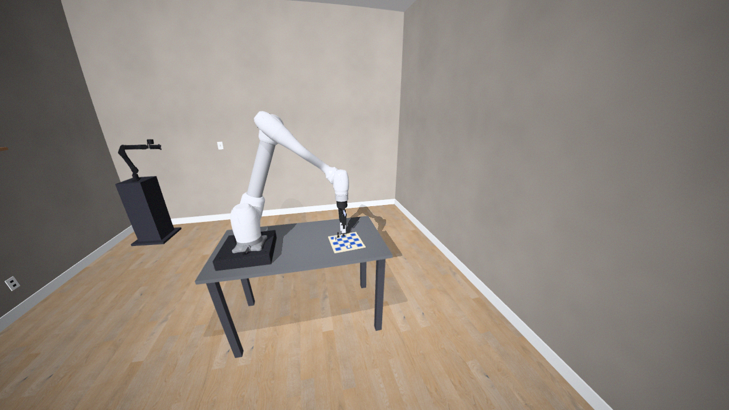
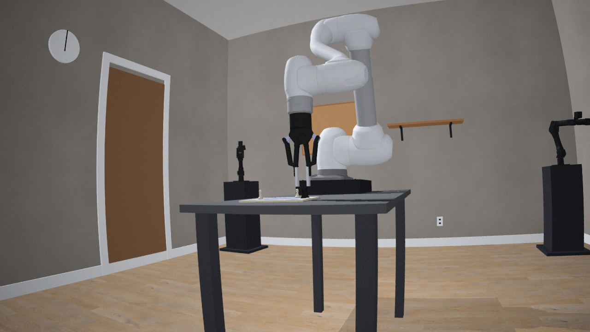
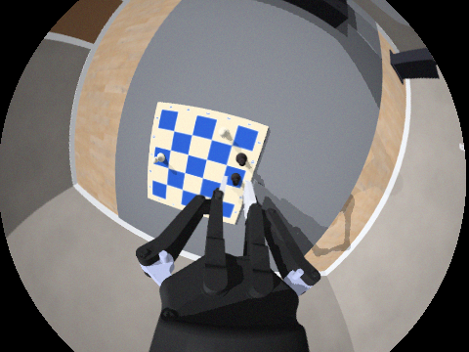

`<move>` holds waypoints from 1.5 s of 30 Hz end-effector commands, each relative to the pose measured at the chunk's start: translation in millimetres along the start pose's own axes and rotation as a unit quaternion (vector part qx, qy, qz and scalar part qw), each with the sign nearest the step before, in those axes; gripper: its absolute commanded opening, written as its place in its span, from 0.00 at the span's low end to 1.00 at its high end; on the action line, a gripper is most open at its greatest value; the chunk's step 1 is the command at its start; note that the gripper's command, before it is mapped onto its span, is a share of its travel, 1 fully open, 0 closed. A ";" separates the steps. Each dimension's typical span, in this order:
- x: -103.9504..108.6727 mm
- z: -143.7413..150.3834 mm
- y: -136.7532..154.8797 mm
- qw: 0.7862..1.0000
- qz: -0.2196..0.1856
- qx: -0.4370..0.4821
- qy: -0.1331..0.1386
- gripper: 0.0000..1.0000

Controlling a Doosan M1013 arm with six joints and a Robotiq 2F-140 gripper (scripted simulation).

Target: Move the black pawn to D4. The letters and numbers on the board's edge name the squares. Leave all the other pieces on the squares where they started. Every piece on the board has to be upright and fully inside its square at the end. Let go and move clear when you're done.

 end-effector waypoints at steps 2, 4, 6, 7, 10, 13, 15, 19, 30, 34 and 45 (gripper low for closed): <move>0.0 0.0 0.0 1.000 0.000 0.000 0.000 0.20; -0.5 0.0 0.0 1.000 0.000 0.000 0.000 0.20; -1.9 0.0 0.0 1.000 0.000 0.000 0.000 0.20; -2.9 0.0 0.0 1.000 0.000 0.000 0.000 0.20; -7.0 0.0 0.0 1.000 0.000 0.000 0.000 0.20; -8.8 0.0 0.0 1.000 0.000 0.000 0.000 0.20; -12.7 0.0 0.0 1.000 0.000 0.000 0.000 0.20; -20.8 0.0 0.0 1.000 0.000 0.000 0.000 0.20; -32.5 0.0 0.0 1.000 0.000 0.000 0.000 0.20; -33.1 0.0 0.0 1.000 0.000 0.000 0.000 0.20; -33.1 0.0 0.0 1.000 0.000 0.000 0.000 0.20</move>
Point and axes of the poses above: the point where the finger pads meet when closed, its own x axis back along the fingers, its own z axis across the jaws, y = z × x, the point moved 10 cm from there along x, back along the fingers, and after that the axes turned 11 degrees about -x, right-handed, at the moved point
